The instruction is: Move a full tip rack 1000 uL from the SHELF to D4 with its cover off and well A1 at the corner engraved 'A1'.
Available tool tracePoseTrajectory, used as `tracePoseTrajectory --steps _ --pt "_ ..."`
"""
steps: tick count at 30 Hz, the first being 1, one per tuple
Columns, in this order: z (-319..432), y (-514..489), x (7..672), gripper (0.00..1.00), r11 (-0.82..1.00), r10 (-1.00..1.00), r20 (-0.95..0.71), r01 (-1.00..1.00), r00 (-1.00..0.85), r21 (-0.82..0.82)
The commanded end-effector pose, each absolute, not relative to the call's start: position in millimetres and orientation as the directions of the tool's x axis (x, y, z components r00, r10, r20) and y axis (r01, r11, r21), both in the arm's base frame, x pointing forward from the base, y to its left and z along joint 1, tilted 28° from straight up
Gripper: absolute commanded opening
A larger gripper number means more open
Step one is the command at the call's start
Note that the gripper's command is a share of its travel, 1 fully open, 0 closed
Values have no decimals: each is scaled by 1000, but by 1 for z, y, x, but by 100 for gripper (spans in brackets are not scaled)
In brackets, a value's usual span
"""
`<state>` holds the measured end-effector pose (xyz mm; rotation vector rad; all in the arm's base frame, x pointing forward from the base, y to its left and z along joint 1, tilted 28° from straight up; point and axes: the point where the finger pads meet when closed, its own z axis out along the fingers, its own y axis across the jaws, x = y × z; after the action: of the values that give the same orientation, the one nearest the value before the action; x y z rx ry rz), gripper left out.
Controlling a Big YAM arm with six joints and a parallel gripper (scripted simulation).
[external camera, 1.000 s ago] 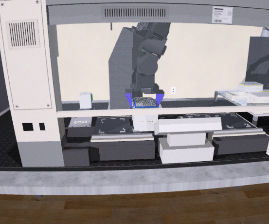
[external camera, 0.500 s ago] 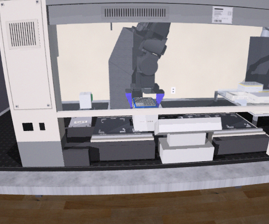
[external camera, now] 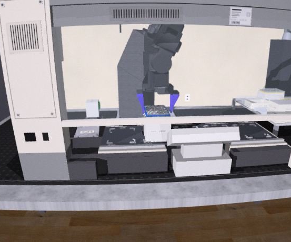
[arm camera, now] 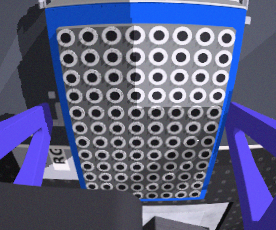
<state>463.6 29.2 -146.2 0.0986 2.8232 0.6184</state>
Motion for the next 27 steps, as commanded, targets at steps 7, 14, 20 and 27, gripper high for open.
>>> tracePoseTrajectory --steps 7,14,20,27 --pt "-123 11 467 100 908 133 -248 18 -959 418" --pt "-113 6 463 100 908 133 -248 18 -960 418" --pt "-108 4 458 100 908 133 -243 20 -961 418" --pt "-97 -1 457 100 908 133 -247 19 -960 418"
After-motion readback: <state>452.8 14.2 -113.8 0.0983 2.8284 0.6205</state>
